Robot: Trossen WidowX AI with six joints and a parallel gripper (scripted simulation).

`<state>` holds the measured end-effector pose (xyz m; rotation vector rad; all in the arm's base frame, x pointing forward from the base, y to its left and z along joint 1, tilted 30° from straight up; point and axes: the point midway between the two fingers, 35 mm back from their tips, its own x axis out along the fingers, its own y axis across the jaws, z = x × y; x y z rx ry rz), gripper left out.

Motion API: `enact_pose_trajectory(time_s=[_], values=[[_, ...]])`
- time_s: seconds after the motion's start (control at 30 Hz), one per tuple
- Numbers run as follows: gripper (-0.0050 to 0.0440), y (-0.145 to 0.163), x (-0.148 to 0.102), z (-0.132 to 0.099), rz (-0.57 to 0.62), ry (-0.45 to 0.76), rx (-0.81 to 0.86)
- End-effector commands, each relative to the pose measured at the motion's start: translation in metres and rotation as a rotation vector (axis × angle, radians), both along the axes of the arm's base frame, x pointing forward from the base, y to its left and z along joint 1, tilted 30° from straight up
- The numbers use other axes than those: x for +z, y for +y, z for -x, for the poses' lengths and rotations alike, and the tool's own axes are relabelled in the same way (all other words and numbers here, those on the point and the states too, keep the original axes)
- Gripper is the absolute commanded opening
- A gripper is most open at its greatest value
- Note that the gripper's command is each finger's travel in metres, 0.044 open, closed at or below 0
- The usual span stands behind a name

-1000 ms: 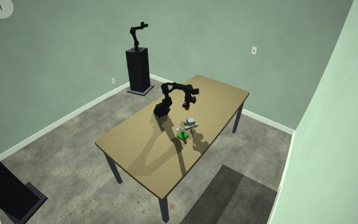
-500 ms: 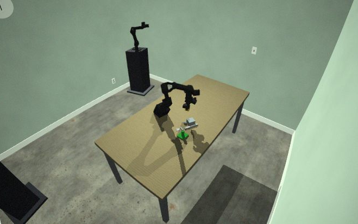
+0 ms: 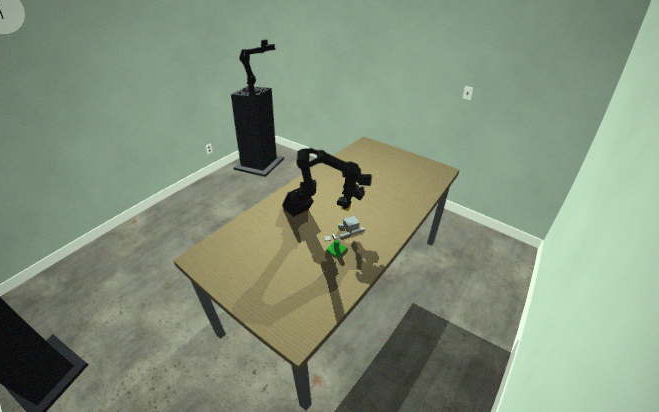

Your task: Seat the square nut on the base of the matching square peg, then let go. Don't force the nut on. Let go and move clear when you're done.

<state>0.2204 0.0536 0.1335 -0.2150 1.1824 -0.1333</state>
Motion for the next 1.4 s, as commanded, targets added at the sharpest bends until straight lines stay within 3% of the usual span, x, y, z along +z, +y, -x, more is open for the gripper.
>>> enact_pose_trajectory(time_s=[0.0,0.8,1.37], values=[[-0.005,-0.006,0.007,-0.008,-0.02,-0.012,-0.015],[-0.005,-0.072,0.023,-0.035,-0.09,-0.022,-0.106],[-0.005,-0.119,0.035,-0.04,-0.099,-0.056,-0.157]])
